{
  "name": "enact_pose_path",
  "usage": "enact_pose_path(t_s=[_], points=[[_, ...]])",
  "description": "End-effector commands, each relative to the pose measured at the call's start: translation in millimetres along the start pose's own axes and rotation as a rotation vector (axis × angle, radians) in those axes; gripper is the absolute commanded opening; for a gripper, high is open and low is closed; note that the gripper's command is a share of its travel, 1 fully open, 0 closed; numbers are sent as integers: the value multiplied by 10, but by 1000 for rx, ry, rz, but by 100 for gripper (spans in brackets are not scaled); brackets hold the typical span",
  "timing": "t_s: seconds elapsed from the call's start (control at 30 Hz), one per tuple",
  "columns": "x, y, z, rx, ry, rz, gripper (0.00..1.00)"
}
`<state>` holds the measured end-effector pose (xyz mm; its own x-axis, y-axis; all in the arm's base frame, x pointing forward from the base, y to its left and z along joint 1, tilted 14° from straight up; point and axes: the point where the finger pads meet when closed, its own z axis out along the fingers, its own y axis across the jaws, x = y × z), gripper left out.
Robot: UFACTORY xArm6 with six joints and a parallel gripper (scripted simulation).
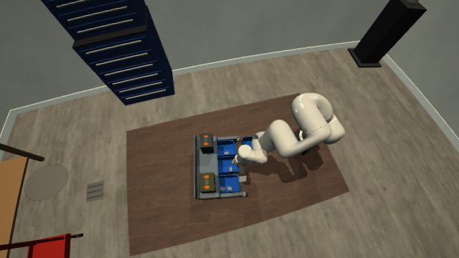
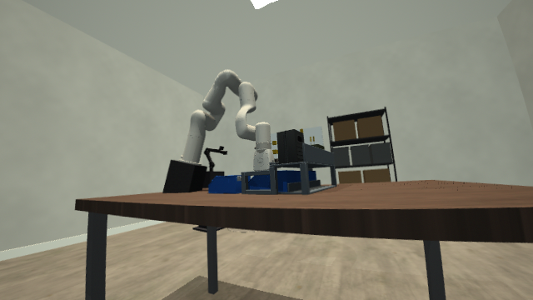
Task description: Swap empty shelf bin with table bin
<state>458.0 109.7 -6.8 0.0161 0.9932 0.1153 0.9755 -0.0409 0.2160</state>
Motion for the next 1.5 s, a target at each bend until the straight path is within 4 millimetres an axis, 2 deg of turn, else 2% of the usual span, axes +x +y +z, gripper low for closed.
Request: enact_pose_path(t_s=[0.0, 0.57, 1.47], points=[[6, 92, -9, -2, -1, 0, 0], [6, 210, -9, -2, -2, 0, 0], [6, 187, -36, -2, -2, 0, 0]])
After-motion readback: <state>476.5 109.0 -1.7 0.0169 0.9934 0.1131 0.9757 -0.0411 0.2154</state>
